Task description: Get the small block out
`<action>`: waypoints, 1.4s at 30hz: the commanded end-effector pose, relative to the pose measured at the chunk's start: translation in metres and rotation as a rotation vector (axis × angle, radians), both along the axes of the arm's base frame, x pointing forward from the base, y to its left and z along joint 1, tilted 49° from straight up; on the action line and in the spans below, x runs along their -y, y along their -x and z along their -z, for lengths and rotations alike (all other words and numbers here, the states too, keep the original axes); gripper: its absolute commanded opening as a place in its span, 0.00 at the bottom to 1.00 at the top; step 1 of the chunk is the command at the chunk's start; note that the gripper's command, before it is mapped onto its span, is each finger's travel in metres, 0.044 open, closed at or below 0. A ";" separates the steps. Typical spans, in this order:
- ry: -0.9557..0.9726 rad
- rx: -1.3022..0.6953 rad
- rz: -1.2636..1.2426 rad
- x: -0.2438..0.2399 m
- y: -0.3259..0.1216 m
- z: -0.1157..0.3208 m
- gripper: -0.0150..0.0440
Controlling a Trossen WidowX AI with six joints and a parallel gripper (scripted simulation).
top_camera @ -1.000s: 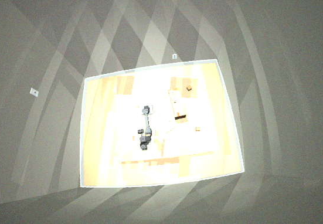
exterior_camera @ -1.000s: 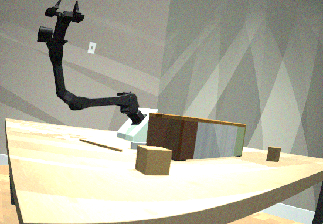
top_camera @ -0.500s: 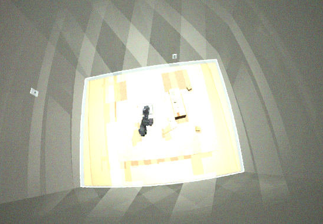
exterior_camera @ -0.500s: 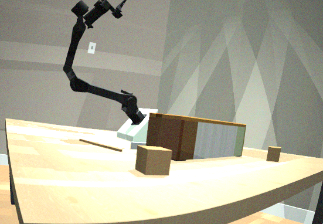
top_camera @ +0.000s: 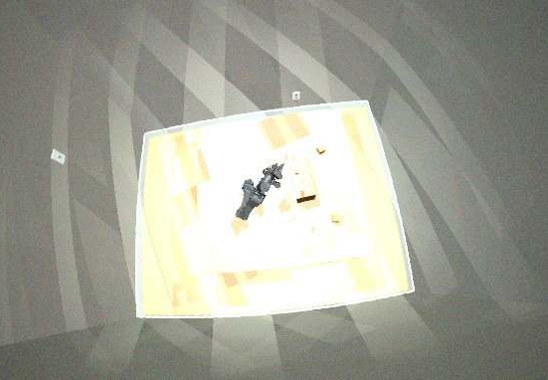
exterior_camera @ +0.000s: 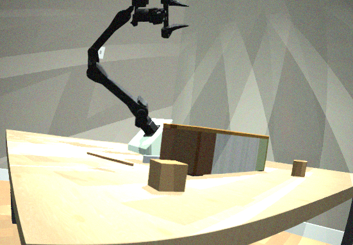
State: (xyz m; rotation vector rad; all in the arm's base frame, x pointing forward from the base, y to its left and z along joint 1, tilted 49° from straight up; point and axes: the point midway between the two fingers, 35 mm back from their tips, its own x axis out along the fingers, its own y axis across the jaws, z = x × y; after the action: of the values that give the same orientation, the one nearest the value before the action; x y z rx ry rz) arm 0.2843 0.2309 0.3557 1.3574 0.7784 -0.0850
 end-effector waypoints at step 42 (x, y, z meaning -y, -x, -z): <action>0.682 -0.962 0.721 0.235 -0.047 0.301 0.93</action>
State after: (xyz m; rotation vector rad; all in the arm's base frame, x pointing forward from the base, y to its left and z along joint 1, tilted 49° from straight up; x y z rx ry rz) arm 0.3321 -0.0002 0.0588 0.8259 0.8657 -1.5194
